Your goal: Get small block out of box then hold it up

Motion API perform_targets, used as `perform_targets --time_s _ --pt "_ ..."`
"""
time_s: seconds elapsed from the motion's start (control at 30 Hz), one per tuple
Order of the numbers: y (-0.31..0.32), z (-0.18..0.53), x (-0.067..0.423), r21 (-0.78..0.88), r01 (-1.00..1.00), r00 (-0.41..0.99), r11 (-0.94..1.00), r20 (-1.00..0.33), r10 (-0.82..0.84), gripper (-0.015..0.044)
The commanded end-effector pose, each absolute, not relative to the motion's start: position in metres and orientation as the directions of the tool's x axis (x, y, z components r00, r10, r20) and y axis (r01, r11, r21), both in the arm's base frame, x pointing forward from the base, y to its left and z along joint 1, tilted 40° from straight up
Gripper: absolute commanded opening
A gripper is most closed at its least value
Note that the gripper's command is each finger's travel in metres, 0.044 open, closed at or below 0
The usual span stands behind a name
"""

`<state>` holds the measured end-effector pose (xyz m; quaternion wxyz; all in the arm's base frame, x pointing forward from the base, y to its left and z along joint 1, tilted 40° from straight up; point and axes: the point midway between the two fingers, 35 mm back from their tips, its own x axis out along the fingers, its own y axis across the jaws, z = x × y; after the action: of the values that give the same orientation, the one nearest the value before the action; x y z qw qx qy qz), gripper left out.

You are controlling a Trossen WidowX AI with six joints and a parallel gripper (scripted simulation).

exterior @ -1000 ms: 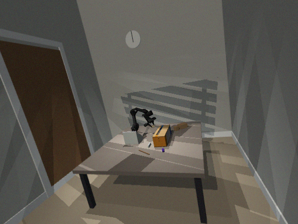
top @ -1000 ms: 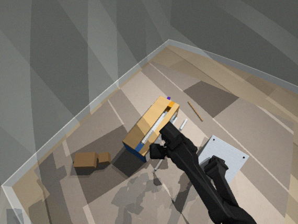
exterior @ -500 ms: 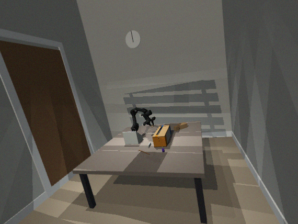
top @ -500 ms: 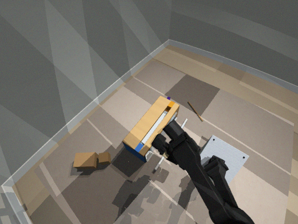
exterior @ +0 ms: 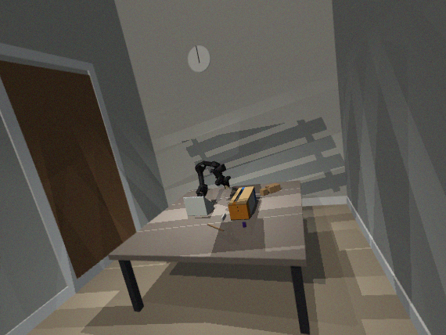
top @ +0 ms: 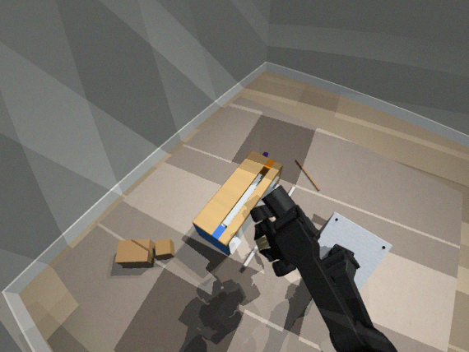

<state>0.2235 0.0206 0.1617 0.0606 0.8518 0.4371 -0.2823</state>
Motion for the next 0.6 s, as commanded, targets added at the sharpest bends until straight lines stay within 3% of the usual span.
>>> perform_targets --time_s 0.0,0.27,0.57 --pt "0.0186 0.1664 0.2225 -0.275 0.698 0.47 -0.661 -0.52 0.713 0.0" --pt "0.0159 0.1719 0.2197 -0.517 0.499 0.484 -0.696 -0.499 0.718 0.0" --pt "0.0156 0.1724 0.2195 -0.536 0.479 0.486 -0.695 -0.498 0.719 0.0"
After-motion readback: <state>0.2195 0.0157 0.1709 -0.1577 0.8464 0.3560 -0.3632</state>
